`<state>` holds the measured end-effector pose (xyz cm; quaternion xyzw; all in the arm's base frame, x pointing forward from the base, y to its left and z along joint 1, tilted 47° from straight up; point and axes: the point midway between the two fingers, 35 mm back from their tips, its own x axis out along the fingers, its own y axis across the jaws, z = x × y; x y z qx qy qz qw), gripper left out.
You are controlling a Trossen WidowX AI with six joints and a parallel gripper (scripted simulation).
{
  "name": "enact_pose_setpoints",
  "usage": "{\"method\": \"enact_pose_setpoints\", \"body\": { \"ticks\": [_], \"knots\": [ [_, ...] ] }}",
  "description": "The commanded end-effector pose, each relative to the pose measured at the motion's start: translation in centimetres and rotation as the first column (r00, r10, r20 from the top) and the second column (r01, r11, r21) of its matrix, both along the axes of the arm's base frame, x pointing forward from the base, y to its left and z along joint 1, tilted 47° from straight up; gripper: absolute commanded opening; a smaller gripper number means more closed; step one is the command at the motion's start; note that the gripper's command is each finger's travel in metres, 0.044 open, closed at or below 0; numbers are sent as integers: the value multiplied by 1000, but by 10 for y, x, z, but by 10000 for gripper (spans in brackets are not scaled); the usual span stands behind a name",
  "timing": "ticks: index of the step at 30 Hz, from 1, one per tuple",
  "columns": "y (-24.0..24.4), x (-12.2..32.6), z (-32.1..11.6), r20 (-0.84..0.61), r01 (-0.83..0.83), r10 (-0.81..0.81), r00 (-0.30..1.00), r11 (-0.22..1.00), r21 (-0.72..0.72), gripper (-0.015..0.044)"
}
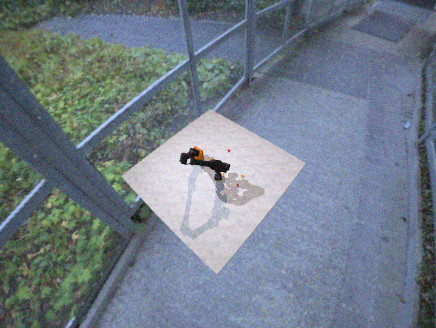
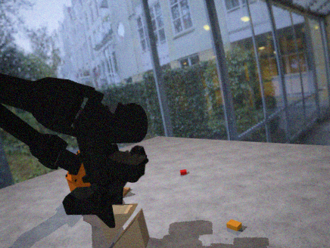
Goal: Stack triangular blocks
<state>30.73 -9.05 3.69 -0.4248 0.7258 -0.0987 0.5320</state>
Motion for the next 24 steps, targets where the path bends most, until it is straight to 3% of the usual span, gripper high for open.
{"method": "enact_pose_setpoints", "body": {
  "ticks": [1,24],
  "knots": [
    [-2,1,-2,-3,-4,4,1000,1000,-3,0],
    [-6,2,-8,-3,-5,5,1000,1000,-4,0]
  ]
}}
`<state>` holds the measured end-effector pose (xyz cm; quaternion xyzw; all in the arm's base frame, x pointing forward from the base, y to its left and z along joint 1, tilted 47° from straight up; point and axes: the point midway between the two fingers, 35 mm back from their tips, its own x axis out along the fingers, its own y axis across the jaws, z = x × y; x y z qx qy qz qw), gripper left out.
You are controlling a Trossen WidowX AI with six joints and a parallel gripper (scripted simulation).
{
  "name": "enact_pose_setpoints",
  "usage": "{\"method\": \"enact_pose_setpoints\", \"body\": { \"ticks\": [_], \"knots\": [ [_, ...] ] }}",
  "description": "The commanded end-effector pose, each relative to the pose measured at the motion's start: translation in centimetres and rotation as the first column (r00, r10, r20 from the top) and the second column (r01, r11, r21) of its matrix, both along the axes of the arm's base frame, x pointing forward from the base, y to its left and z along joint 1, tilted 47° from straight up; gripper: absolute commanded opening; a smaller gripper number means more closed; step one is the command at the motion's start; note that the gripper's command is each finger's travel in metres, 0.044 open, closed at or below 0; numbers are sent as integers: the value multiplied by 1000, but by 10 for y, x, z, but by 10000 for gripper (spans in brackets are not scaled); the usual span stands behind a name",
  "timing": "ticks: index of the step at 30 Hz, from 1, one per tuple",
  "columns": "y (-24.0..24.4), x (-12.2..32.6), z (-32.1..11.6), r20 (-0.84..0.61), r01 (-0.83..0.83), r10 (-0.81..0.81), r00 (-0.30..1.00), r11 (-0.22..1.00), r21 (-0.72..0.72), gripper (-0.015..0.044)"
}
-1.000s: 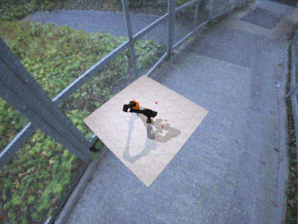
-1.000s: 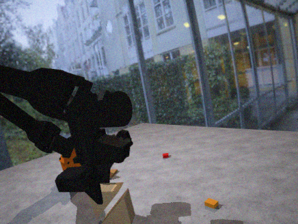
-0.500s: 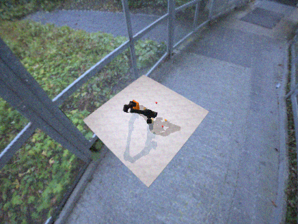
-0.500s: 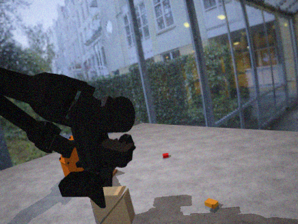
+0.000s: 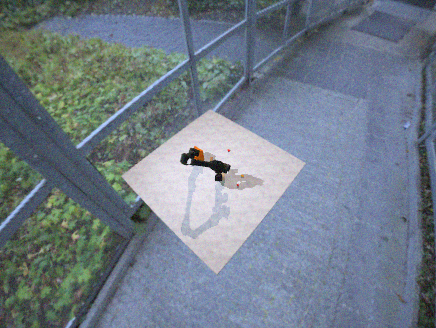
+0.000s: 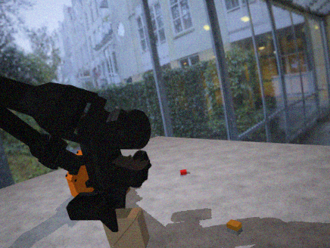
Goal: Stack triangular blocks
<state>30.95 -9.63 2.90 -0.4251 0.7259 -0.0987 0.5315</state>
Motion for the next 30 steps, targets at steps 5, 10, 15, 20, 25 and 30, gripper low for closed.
{"method": "enact_pose_setpoints", "body": {
  "ticks": [5,10,15,20,25,30],
  "knots": [
    [0,0,0,-2,-5,5,1000,1000,-3,0],
    [-1,0,-1,-3,-5,5,1000,1000,-4,0],
    [-1,1,-1,-3,-5,5,1000,1000,-4,0],
    [-1,0,-1,-1,-1,1,1000,1000,-1,0],
    [-1,1,-1,-4,-5,5,1000,1000,-5,0],
    [-1,0,-1,-2,-1,1,1000,1000,-1,105]
  ]
}}
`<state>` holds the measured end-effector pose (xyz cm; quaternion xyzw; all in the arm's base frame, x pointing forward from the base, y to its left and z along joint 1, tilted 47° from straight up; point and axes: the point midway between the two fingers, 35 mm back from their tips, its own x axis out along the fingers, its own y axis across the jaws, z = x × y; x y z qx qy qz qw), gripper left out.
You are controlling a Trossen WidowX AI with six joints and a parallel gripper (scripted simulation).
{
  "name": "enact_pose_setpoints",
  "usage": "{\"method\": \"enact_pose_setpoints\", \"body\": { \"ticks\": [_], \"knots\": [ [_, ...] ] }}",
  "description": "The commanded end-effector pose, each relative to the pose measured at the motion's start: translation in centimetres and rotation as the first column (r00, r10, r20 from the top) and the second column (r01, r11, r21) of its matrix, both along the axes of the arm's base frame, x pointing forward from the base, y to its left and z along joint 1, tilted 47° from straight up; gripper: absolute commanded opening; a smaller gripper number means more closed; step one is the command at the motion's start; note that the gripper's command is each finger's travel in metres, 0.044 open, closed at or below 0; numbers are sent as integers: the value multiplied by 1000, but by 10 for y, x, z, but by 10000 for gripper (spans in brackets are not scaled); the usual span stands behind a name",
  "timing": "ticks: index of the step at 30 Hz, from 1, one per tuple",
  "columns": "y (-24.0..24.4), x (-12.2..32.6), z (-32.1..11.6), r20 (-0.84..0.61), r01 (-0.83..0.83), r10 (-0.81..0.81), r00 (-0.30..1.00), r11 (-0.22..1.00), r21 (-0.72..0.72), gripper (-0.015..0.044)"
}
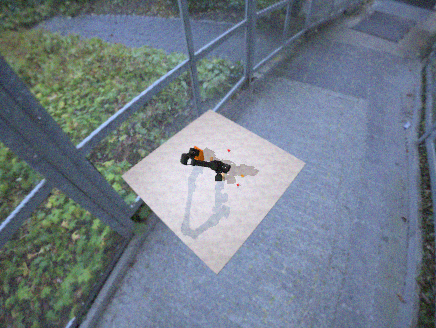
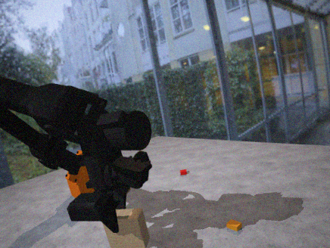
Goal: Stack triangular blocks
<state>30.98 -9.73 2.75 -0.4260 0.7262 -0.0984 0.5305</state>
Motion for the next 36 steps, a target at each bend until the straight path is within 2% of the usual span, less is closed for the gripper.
{"method": "enact_pose_setpoints", "body": {
  "ticks": [1,13,22,29,36],
  "knots": [
    [0,0,0,0,0,0,1000,1000,0,131],
    [0,0,0,0,0,0,1000,1000,0,440],
    [7,3,6,1,-1,1,1000,1000,3,440],
    [78,9,73,-1,0,0,1000,1000,5,440],
    [78,10,70,1,-14,14,1000,1000,4,440]
  ]
}}
